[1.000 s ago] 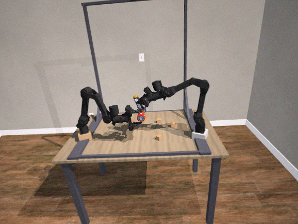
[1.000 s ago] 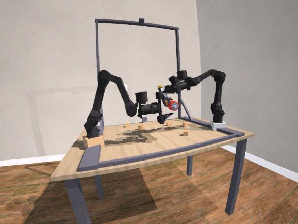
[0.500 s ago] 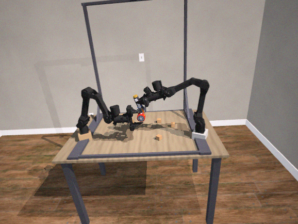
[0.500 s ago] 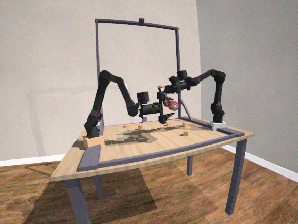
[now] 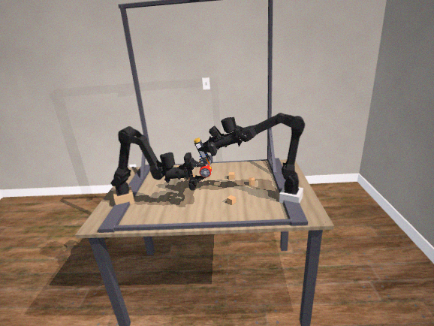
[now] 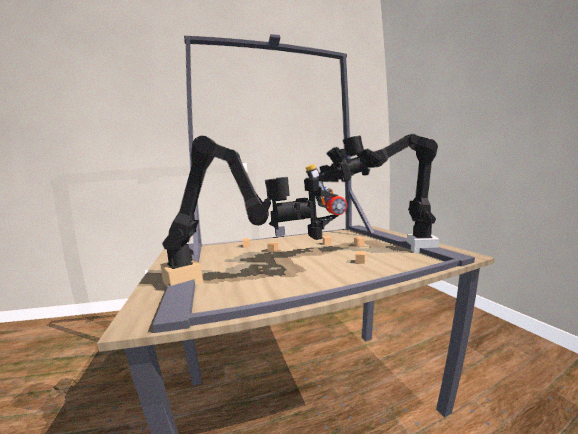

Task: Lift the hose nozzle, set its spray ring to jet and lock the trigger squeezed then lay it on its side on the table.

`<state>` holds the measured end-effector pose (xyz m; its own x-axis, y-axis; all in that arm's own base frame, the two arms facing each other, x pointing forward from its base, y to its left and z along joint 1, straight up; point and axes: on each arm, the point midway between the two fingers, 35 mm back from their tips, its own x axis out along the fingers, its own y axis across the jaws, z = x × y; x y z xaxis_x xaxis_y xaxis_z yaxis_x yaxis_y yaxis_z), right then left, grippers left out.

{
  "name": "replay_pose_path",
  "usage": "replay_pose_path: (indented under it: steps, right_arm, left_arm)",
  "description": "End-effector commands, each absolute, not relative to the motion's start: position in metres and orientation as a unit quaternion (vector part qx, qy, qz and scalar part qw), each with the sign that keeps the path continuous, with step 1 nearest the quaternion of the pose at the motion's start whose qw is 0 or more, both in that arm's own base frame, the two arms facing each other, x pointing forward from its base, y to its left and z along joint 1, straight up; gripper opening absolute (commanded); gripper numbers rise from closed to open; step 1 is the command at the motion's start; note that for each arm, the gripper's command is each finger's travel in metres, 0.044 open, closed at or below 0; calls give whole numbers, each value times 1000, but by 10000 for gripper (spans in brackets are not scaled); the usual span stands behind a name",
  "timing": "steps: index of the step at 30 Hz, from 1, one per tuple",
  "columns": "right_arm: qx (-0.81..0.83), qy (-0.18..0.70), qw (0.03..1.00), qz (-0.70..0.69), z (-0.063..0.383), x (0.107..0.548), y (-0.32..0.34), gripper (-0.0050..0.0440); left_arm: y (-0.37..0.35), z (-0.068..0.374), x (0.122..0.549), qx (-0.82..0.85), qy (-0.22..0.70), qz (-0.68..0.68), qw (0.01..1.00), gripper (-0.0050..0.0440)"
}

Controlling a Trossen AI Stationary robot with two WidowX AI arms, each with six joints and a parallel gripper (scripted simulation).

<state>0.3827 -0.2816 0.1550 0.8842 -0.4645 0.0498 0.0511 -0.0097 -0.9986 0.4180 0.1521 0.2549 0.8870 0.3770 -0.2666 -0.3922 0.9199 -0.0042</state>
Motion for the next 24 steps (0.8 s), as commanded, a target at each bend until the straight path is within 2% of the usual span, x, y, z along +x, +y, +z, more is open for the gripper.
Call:
replay_pose_path:
  steps: [1, 12, 14, 24]
  right_arm:
    - [-688, 145, 684, -195, 165, 383, -282, 0]
    - [-688, 145, 684, -195, 165, 383, -282, 0]
    - [-681, 174, 692, -166, 167, 382, -282, 0]
    - [-669, 214, 701, -124, 170, 383, -282, 0]
  left_arm:
    - [152, 274, 417, -23, 107, 199, 974, 170]
    - [152, 274, 417, -23, 107, 199, 974, 170]
    - [152, 274, 417, -23, 107, 199, 974, 170]
    - [152, 274, 417, -23, 107, 199, 974, 170]
